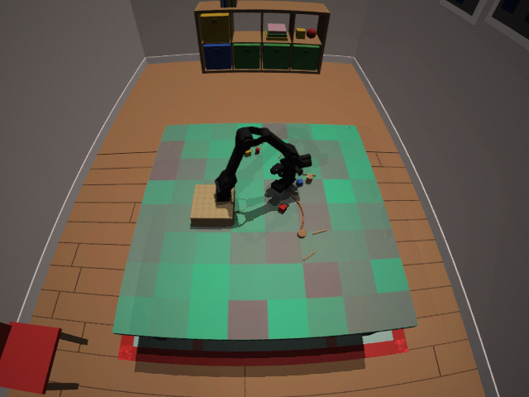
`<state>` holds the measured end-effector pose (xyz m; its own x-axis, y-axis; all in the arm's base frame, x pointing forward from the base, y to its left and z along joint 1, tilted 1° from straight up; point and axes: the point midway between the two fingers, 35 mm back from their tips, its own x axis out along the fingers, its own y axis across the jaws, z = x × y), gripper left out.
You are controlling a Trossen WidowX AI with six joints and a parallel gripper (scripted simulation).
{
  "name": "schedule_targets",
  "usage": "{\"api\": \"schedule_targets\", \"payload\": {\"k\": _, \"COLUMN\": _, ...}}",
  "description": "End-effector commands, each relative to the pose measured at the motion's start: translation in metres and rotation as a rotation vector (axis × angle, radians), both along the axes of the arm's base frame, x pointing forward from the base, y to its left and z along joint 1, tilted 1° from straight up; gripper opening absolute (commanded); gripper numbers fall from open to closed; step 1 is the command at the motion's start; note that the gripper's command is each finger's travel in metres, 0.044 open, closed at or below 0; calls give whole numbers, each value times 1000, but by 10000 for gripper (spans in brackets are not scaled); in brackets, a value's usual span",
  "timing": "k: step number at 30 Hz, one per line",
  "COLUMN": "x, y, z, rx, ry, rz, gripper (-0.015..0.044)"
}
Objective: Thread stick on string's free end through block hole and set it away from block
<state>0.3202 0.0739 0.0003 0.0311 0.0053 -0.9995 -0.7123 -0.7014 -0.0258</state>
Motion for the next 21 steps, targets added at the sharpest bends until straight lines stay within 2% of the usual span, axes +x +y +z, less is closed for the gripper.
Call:
{"api": "schedule_targets", "payload": {"k": 1, "x": 2, "y": 1, "z": 9, "rx": 3, "ry": -12, "rz": 0, "gripper": 0}}
{"api": "schedule_targets", "payload": {"k": 21, "x": 0, "y": 0, "z": 35, "rx": 3, "ry": -12, "rz": 0, "gripper": 0}}
